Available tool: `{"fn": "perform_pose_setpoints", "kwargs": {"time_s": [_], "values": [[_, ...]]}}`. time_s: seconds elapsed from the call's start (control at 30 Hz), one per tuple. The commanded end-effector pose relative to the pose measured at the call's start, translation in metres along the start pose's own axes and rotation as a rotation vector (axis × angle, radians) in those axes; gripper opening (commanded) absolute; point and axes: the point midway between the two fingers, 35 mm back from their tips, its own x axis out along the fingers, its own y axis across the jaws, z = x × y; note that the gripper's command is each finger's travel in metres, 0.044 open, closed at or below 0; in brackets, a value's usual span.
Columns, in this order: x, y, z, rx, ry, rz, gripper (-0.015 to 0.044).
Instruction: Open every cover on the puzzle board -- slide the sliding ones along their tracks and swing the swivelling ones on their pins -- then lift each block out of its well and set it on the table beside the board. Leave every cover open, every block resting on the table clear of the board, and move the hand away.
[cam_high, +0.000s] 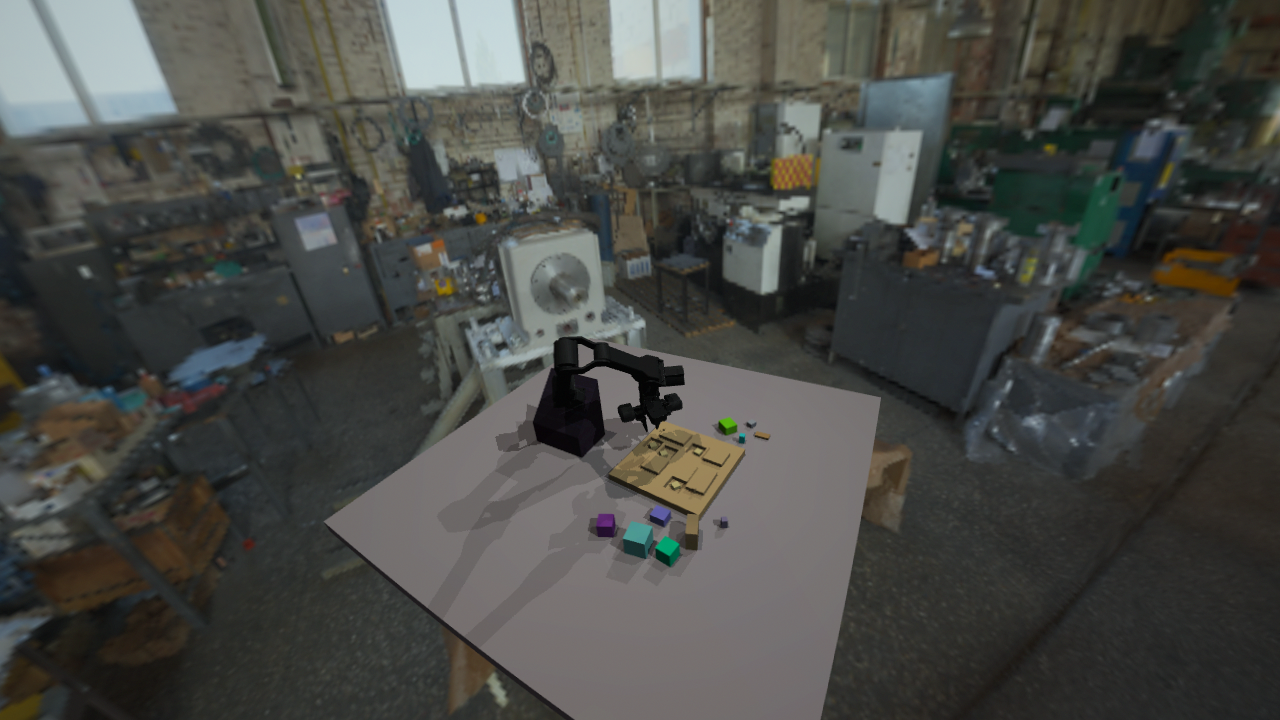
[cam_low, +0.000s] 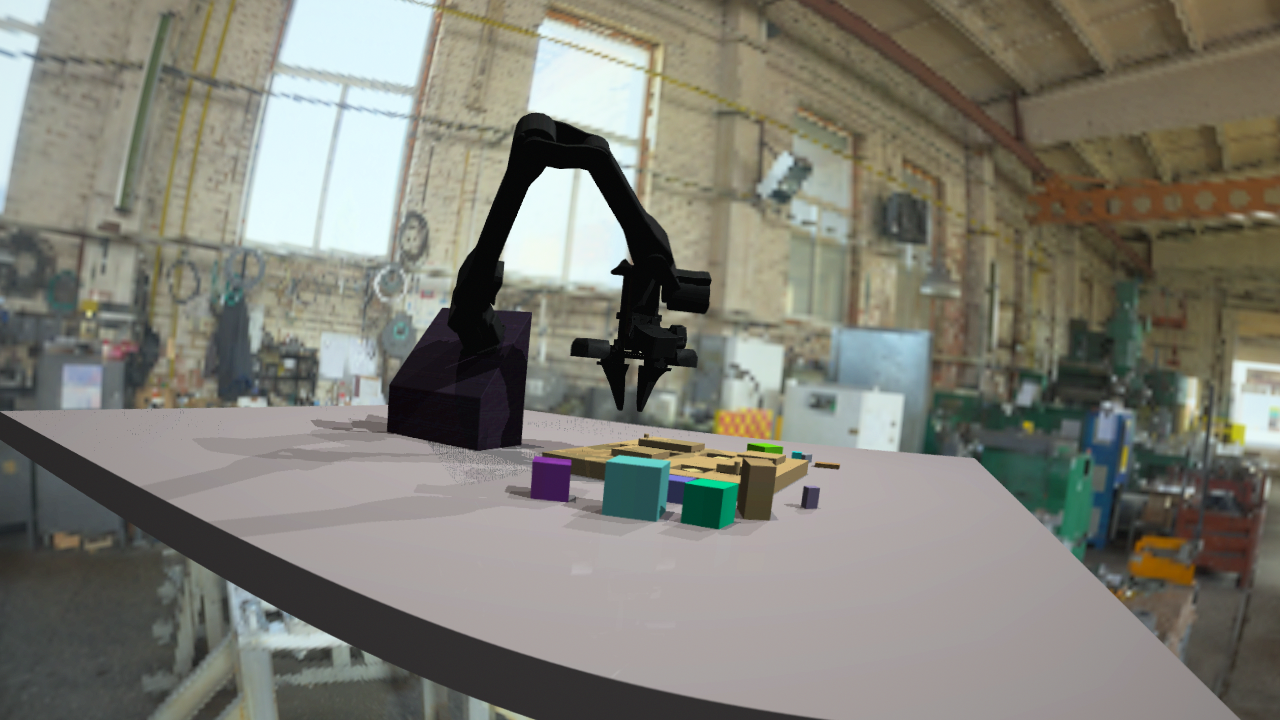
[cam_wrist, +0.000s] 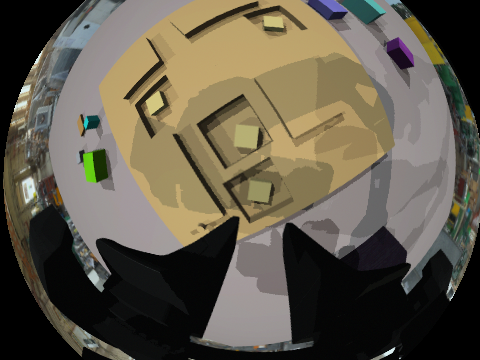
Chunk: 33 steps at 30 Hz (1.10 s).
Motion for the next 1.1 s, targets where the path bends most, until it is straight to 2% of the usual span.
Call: {"fn": "perform_pose_setpoints", "kwargs": {"time_s": [0.0, 0.37, 1.07], "values": [[0.003, 0.001, 0.001, 0.007, 0.002, 0.006, 0.0144], [0.030, 0.001, 0.000, 0.007, 0.001, 0.005, 0.0144], [0.031, 0.000, 0.001, 0.007, 0.001, 0.005, 0.0144]]}}
